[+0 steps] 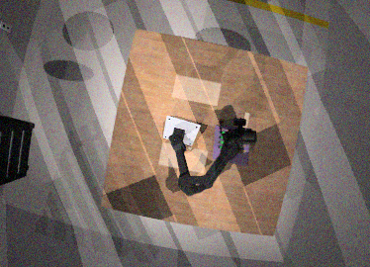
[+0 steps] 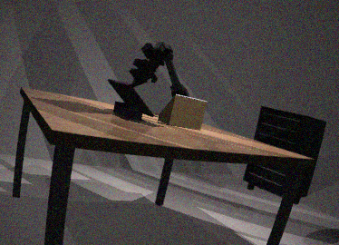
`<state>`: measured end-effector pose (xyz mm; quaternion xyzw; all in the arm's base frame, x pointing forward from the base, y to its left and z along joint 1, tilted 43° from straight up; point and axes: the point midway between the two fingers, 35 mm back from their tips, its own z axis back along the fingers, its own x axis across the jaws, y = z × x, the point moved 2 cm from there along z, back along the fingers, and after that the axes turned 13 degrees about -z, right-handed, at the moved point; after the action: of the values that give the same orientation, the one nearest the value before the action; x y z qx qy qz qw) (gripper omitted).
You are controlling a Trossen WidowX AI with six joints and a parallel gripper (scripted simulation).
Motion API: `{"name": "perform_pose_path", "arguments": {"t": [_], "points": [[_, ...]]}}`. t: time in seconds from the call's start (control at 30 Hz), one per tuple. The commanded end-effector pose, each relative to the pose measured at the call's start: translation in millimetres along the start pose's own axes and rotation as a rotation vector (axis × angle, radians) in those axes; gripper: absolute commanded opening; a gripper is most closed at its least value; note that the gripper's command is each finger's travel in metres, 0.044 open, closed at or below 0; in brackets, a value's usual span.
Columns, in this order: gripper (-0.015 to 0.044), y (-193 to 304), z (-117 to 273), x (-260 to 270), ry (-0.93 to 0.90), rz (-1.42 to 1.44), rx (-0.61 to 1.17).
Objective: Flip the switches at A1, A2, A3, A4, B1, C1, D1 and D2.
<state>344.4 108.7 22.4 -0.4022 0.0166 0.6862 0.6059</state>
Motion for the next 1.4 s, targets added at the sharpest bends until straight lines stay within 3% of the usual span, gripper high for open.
{"name": "perform_pose_path", "arguments": {"t": [0.0,0.6,0.8,1.23,1.37], "points": [[0.0,0,-1,1,-0.004,0.001,0.001],[0.0,0,-4,1,-0.004,0.001,0.001],[0.0,3,61,1,-0.013,0.002,-0.021],[0.0,-4,61,-30,-0.011,0.004,-0.021],[0.0,-6,29,-30,-0.004,0.003,0.001]]}}
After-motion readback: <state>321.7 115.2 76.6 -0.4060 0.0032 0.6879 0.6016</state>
